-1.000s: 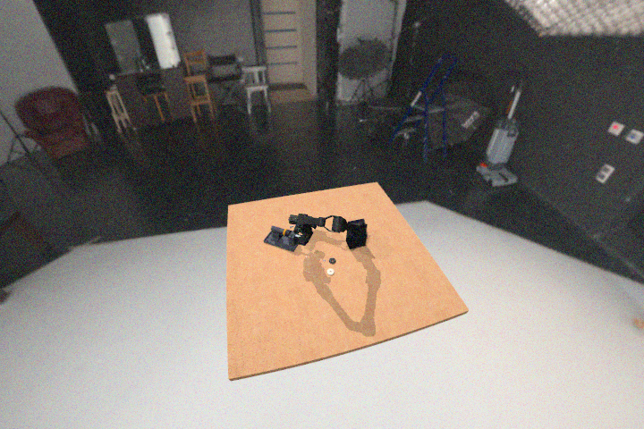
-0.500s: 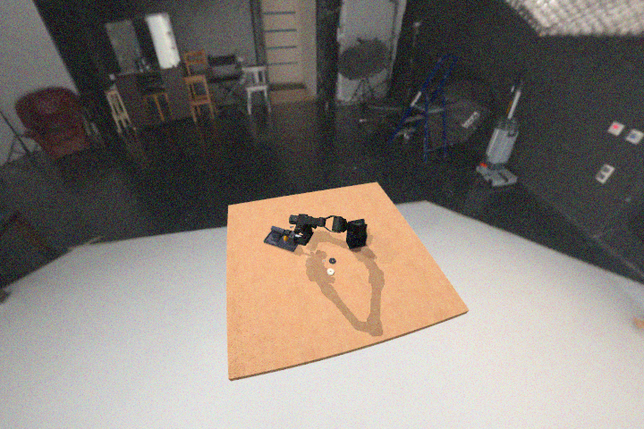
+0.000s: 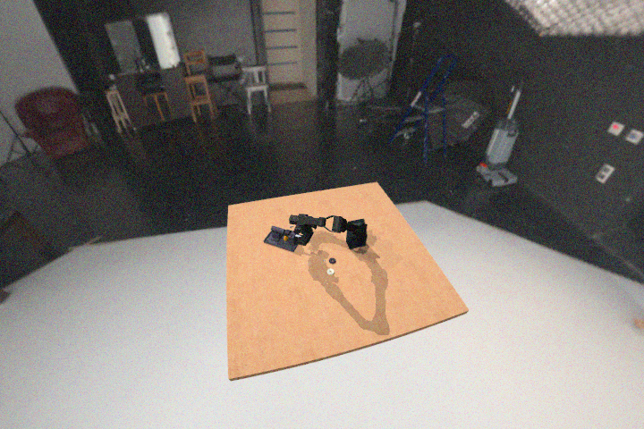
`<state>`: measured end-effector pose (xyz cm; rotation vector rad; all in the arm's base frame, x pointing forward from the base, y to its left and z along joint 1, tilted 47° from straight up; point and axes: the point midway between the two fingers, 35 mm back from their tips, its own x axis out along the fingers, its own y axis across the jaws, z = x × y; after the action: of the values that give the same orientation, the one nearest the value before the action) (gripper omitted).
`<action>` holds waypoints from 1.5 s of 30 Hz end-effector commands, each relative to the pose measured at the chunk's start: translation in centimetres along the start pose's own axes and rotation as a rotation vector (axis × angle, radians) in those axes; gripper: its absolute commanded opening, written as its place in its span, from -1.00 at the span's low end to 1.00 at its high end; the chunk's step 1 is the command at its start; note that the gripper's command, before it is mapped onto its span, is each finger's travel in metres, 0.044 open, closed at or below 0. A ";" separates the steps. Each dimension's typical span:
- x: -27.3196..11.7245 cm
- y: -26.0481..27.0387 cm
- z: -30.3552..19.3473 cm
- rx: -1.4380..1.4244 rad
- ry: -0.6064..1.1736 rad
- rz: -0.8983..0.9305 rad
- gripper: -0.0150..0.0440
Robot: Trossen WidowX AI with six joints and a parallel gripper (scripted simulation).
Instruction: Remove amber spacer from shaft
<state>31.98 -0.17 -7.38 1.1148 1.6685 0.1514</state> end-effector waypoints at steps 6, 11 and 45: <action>0.0 0.0 0.0 0.000 0.000 0.000 -0.49; 0.0 0.0 0.0 0.003 0.001 0.001 -0.49; -0.1 0.0 1.3 0.004 0.001 0.002 -0.49</action>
<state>32.79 -0.49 -7.83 1.1228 1.6758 0.1566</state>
